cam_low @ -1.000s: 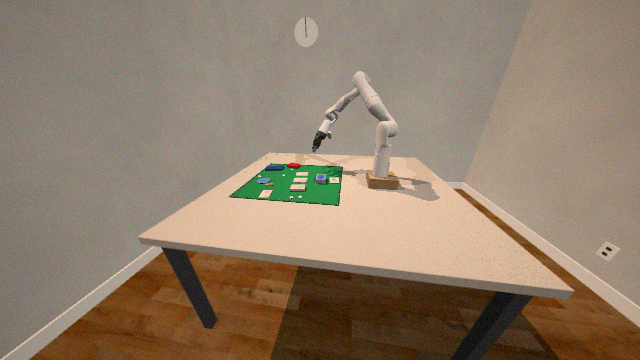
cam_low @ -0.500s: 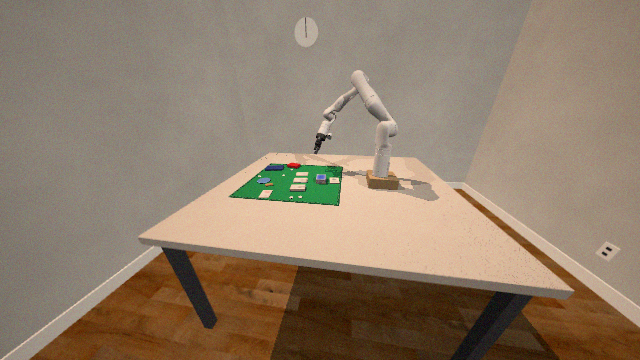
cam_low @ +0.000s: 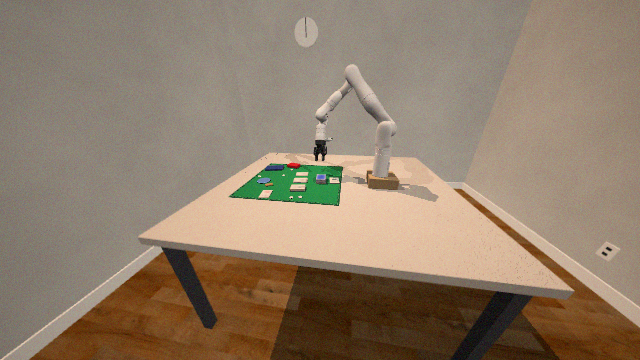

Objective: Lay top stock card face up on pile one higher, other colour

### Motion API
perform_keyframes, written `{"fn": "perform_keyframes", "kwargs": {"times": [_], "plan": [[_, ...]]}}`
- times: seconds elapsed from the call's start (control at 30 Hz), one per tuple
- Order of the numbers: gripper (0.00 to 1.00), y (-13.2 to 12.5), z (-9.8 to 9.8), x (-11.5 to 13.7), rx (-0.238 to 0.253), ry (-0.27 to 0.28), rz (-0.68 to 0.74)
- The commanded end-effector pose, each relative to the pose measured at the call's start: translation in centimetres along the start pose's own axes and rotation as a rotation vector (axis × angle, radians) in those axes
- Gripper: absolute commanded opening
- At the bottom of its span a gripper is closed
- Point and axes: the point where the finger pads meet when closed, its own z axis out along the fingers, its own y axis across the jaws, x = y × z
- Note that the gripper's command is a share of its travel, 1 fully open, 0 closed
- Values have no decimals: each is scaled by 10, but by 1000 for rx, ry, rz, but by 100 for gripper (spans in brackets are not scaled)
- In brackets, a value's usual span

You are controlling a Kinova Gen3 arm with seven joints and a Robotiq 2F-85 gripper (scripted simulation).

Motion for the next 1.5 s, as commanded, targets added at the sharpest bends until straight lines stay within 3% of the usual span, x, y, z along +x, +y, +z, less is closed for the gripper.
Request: {"fn": "perform_keyframes", "kwargs": {"times": [0.0, 0.1, 0.17, 0.37, 0.57, 1.47], "plan": [[100, 27, 10, -20, 16, 65, -147], [100, 39, 16, -22, 37, 119, -280], [100, 39, 16, -22, 37, 119, -280], [100, 63, 27, -29, 83, 228, -585], [100, 74, 31, -33, 102, 273, -733], [100, 83, 34, -38, 116, 304, -845]]}}
